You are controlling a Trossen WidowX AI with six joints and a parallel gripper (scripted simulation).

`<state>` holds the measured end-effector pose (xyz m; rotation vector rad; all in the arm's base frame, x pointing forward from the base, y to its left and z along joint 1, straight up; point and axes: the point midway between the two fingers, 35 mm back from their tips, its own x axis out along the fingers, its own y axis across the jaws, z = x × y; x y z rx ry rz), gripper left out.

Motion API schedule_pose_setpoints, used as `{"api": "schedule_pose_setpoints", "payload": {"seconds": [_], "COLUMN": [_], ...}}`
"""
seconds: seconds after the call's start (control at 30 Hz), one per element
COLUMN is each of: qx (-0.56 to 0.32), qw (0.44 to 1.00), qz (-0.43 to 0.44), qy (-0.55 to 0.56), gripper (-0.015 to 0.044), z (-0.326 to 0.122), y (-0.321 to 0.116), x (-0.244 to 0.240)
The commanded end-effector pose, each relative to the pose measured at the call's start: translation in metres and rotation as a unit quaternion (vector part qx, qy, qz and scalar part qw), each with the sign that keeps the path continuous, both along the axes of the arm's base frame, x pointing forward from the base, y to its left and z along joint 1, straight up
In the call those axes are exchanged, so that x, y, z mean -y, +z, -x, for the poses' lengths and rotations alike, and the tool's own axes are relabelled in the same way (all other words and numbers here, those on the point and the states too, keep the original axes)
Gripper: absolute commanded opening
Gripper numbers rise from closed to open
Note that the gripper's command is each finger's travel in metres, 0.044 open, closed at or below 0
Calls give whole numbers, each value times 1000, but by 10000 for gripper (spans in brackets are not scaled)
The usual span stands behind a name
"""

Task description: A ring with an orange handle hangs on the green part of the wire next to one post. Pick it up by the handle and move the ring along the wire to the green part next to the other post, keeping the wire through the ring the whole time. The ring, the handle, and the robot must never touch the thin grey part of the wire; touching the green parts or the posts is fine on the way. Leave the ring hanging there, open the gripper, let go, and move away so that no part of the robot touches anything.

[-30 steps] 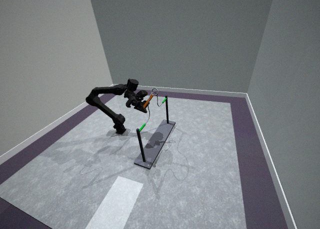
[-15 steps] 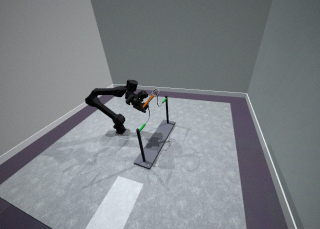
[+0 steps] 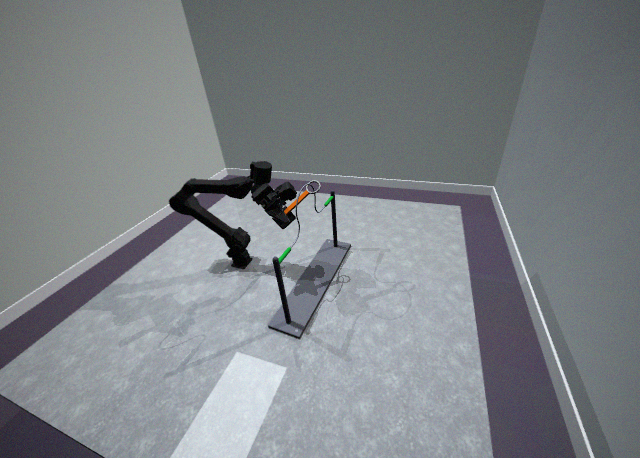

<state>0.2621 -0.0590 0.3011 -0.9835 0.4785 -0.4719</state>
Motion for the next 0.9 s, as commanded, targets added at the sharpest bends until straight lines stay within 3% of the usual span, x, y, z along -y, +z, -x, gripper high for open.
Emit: {"api": "schedule_pose_setpoints", "payload": {"seconds": [0.0, 0.87], "qx": [-2, -18], "qw": [1000, 972], "qz": [28, 233], "qy": [-3, -5], "gripper": [-150, -150], "z": [1, 2], "y": [1, 21], "x": [2, 9]}}
